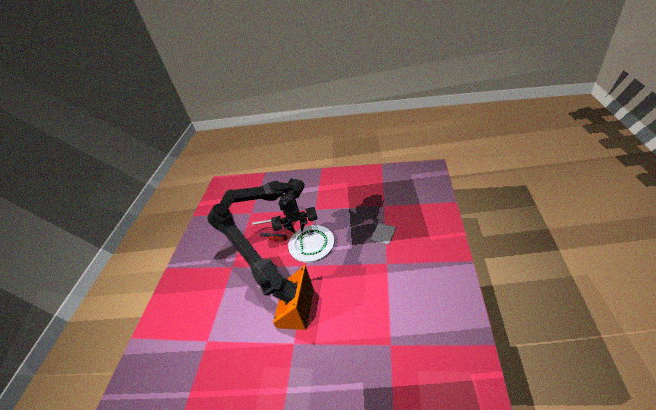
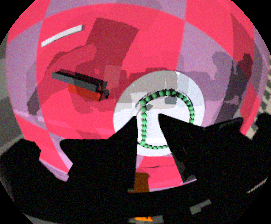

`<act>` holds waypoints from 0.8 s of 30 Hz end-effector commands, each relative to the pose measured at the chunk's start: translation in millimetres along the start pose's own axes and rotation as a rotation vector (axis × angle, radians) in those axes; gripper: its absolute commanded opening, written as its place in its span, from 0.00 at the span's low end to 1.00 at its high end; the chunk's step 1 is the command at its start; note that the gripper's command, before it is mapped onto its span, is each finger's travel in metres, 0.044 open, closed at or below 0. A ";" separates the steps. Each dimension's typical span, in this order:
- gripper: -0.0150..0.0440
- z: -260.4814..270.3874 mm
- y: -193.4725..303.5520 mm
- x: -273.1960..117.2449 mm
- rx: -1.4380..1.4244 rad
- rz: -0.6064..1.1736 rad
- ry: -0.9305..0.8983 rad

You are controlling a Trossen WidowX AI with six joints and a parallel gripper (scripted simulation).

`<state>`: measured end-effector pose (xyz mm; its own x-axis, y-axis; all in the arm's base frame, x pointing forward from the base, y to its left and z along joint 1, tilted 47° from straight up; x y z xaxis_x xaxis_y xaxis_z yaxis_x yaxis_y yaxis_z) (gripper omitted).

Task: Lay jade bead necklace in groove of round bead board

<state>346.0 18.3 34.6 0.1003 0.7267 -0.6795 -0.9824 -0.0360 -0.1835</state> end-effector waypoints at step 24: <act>0.46 0.0 0.6 33.7 -0.009 0.002 0.001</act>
<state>349.9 39.2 15.2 0.1020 0.7227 -0.6836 -0.9798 -0.0458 -0.1946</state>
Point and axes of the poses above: the point midway between the two fingers, 35 mm back from their tips, its own x axis out along the fingers, its own z axis across the jaws, y = z × x, the point moved 1 cm from there along -x, back along the fingers, and after that the axes turned 8 degrees about x, right-handed, at the moved point
